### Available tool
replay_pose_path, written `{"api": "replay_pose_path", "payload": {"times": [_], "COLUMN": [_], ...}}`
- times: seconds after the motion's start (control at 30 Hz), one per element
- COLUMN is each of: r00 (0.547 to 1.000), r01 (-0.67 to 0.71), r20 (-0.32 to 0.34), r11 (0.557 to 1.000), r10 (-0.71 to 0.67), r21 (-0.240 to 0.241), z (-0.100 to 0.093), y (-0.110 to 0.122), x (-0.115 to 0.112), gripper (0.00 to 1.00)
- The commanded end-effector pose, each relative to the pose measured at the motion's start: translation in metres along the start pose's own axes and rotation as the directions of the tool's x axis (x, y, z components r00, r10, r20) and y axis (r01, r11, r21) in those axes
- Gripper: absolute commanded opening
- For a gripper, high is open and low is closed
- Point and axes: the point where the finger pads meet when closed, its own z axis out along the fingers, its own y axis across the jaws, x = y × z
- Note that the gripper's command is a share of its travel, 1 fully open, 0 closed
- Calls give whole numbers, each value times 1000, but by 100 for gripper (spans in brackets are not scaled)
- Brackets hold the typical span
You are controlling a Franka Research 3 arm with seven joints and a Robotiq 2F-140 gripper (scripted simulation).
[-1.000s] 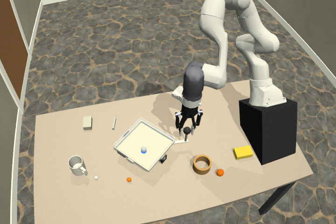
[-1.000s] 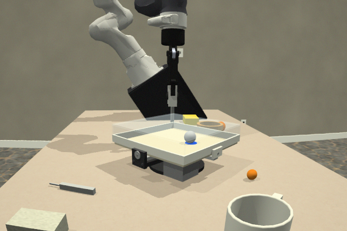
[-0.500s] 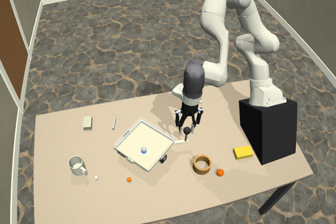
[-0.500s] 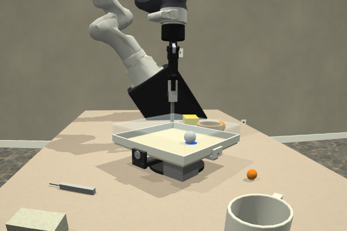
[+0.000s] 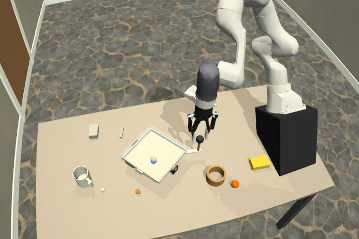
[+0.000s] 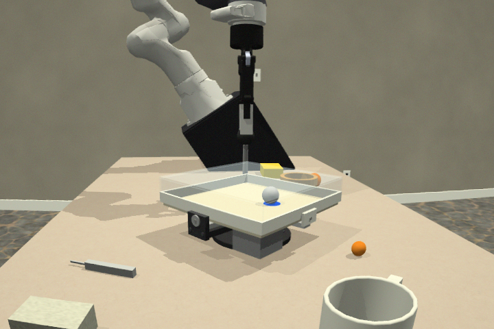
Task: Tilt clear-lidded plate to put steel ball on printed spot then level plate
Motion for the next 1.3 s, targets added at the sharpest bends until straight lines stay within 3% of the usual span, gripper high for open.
{"api": "replay_pose_path", "payload": {"times": [0.0,0.73,0.77,1.27], "r00": [1000,1000,1000,1000], "r01": [8,8,8,8], "r20": [-6,-6,-6,-6], "r11": [1000,1000,1000,1000], "r10": [-8,-8,-8,-8], "r21": [-6,-6,-6,-6], "z": [-7,-20,-20,-20], "y": [2,2,2,2], "x": [1,1,1,1], "gripper": [36,36,100,100]}}
